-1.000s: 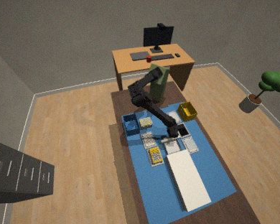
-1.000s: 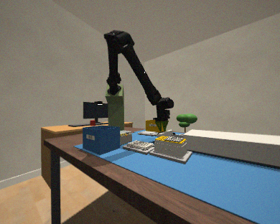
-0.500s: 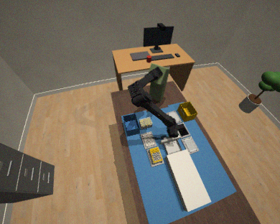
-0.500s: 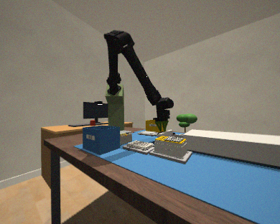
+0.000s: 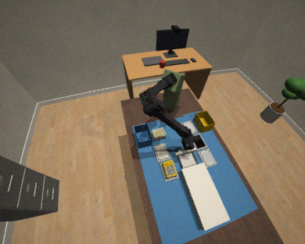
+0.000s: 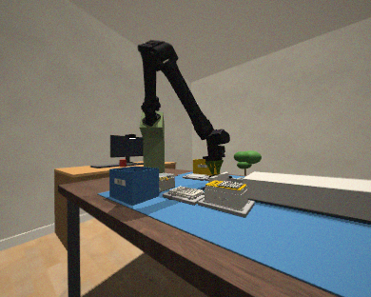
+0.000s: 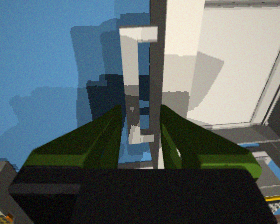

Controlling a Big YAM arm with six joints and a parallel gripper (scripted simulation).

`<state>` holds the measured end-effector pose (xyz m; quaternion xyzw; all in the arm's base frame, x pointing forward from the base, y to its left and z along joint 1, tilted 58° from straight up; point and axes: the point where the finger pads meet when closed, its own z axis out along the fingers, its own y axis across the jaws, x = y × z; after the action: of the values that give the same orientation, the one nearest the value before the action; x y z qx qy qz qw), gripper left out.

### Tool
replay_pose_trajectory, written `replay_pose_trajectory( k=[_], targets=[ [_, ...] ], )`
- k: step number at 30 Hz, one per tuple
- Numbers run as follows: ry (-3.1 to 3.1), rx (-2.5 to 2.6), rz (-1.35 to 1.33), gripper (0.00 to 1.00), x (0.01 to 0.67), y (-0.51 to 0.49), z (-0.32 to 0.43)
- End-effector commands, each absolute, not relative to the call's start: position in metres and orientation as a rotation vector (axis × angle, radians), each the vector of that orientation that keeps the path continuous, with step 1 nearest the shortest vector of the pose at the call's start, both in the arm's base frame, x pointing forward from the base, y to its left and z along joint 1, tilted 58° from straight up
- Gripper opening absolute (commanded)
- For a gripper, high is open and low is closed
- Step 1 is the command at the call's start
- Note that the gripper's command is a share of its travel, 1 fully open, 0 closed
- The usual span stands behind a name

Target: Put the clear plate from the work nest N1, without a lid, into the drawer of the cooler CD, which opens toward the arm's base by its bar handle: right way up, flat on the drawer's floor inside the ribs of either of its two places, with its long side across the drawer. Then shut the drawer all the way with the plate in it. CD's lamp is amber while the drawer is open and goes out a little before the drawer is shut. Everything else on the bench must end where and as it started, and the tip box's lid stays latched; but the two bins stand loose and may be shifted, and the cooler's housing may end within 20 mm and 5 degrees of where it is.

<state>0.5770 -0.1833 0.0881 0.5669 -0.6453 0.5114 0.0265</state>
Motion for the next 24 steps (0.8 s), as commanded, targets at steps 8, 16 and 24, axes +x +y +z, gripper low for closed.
replay_pose_trajectory(
  k=[8,16,24],
  targets=[
    [-1.990,1.728,1.434,0.30,0.5588,-0.2203,0.0412],
    [-1.990,1.728,1.434,0.30,0.5588,-0.2203,0.0412],
    [-1.989,1.730,1.431,0.30,0.5504,-0.2195,0.0345]
  ],
)
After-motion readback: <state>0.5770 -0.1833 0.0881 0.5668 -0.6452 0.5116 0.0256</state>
